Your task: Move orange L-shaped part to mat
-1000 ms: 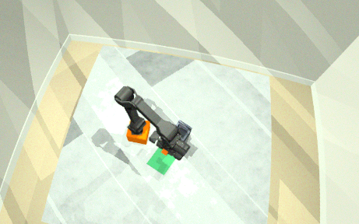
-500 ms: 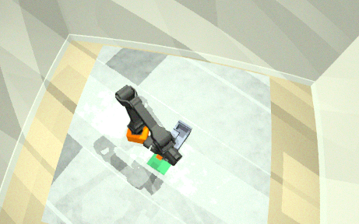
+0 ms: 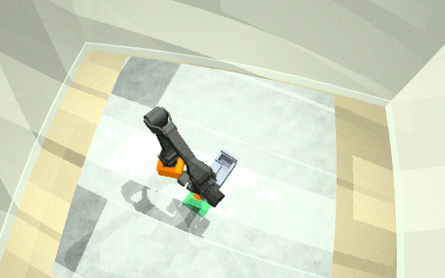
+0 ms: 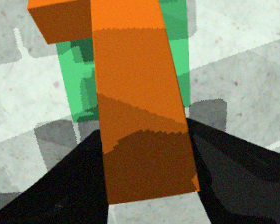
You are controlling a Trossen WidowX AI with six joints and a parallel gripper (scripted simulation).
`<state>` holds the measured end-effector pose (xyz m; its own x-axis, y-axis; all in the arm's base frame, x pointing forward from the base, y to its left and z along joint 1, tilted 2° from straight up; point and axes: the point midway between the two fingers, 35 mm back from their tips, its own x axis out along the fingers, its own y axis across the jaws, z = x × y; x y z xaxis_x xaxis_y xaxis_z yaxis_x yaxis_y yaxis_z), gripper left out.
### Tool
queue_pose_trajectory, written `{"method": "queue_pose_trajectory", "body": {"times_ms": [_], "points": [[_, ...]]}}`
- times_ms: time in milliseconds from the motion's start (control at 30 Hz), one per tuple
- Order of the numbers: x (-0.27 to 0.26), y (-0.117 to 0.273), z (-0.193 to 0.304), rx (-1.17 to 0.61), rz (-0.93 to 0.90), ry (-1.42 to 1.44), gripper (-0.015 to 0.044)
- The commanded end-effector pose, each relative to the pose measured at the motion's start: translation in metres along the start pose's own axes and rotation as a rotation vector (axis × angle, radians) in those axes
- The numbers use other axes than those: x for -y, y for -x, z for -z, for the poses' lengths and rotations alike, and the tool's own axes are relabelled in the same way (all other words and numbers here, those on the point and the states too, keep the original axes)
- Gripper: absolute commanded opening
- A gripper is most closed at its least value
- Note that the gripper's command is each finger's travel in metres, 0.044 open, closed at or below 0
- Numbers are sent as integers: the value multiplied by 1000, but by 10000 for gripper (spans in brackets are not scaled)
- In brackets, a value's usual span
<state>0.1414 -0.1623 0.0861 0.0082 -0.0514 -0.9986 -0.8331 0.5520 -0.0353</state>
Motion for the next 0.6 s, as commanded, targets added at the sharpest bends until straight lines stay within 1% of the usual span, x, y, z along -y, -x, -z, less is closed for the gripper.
{"method": "queue_pose_trajectory", "body": {"times_ms": [0, 567], "points": [[0, -7, 0, 3, -1, 5, 0], [0, -34, 0, 3, -1, 5, 0]]}}
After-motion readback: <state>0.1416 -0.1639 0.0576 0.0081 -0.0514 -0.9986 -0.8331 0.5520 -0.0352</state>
